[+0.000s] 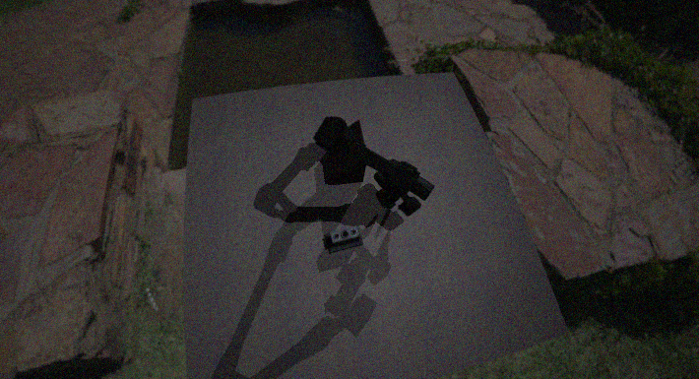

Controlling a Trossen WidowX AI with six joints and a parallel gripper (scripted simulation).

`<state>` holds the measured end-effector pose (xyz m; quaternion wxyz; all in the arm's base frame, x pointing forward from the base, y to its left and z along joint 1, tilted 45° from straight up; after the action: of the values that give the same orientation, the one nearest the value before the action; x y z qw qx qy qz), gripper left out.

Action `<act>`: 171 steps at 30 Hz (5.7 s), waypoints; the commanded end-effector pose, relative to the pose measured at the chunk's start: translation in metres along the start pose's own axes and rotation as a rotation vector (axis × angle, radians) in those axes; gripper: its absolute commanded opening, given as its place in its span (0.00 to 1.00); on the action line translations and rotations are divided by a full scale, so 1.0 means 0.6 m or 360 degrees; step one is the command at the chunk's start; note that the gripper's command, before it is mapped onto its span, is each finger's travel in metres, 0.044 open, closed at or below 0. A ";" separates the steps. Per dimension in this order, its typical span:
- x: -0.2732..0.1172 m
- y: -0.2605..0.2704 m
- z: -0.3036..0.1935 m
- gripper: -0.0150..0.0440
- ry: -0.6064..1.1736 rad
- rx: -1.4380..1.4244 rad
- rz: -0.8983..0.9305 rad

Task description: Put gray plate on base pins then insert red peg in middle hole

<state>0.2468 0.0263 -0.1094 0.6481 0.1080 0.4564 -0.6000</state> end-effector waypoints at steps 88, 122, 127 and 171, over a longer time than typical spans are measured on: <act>-0.130 0.011 0.190 0.25 0.0017 -0.0027 0.0034; -0.124 -0.045 0.355 0.25 -0.0017 -0.0008 0.0000; -0.123 -0.049 0.361 0.25 -0.0019 -0.0007 -0.0003; -0.123 -0.049 0.361 0.25 -0.0019 -0.0007 -0.0003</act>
<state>0.3316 -0.0794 0.0762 0.6499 0.1072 0.4532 -0.6006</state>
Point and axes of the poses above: the point midway between the two fingers, 35 mm back from their tips, its own x axis out along the fingers, its own y axis across the jaws, z = x × y, the point moved 3 cm from there along -x, back along the fingers, and after that the axes turned 9 degrees about -x, right-handed, at the moved point
